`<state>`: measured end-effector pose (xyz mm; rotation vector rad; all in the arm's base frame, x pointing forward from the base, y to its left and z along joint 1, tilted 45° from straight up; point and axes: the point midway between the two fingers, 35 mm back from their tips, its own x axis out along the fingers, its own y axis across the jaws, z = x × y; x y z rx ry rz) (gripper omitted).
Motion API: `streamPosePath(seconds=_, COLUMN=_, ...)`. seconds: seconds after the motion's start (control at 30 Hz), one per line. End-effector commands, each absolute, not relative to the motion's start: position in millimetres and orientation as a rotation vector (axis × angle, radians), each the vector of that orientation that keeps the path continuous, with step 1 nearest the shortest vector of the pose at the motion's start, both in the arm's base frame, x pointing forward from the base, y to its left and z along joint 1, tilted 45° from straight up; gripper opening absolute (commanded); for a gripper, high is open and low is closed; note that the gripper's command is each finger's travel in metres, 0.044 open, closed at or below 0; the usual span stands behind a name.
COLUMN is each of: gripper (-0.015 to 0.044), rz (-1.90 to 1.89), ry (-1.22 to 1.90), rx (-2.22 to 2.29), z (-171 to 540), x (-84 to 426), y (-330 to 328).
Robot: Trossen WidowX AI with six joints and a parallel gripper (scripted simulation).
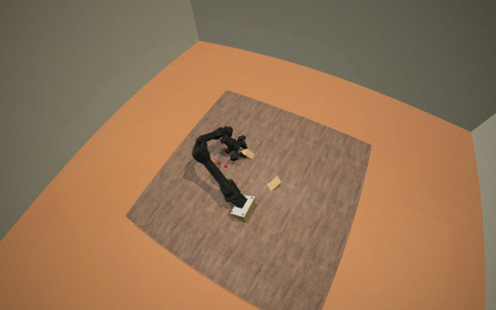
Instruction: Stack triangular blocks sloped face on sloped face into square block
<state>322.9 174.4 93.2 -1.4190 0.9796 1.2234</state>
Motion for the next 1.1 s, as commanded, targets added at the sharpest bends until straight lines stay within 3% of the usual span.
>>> streamPosePath(seconds=0.0, gripper=0.0, rz=1.225, ry=0.981, rx=-1.42, z=100, x=324, y=168)
streamPosePath(seconds=0.6, gripper=0.0, rz=1.223, ry=0.983, rx=-1.423, z=161, x=325, y=106)
streamPosePath(seconds=1.07, gripper=0.0, rz=1.143, ry=1.064, rx=-1.206, z=156, x=325, y=104)
